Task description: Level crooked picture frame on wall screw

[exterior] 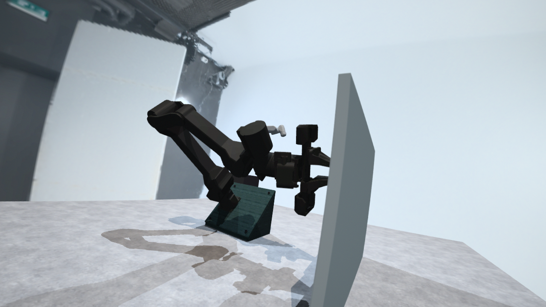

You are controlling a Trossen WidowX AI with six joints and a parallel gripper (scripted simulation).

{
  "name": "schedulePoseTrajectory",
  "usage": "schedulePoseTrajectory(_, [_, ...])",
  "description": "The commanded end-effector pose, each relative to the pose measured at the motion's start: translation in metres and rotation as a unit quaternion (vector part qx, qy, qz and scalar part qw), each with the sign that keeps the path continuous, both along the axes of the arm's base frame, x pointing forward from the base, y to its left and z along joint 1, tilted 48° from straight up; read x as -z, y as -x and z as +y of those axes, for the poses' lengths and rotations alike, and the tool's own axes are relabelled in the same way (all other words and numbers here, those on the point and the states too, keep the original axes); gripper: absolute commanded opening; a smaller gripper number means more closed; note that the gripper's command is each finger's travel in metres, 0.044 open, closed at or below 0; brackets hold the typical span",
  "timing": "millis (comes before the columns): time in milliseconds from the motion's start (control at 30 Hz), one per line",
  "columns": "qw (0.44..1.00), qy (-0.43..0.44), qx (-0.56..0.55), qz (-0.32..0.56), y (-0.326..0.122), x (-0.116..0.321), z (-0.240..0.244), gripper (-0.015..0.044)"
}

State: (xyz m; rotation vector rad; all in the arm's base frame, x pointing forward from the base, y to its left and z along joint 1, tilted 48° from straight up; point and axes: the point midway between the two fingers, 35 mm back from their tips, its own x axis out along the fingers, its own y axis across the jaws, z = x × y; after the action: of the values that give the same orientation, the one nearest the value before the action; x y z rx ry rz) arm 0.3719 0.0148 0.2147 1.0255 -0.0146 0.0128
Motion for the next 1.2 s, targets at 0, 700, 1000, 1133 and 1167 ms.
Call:
schedulePoseTrajectory(0, [1.000, -0.002, -0.006, -0.003, 0.0000, -0.0015, 0.0025, 0.0000])
schedulePoseTrajectory(700, [1.000, -0.002, -0.006, -0.003, 0.0000, -0.0004, 0.0040, 0.0000])
schedulePoseTrajectory(1000, [1.000, -0.002, -0.006, -0.003, 0.0000, 0.0000, 0.0048, 0.0000])
schedulePoseTrajectory(1133, [1.000, -0.002, -0.006, -0.003, 0.0000, 0.0004, 0.0065, 0.0000])
schedulePoseTrajectory(1167, [1.000, -0.002, -0.006, -0.003, 0.0000, 0.0006, 0.0070, 0.0000])
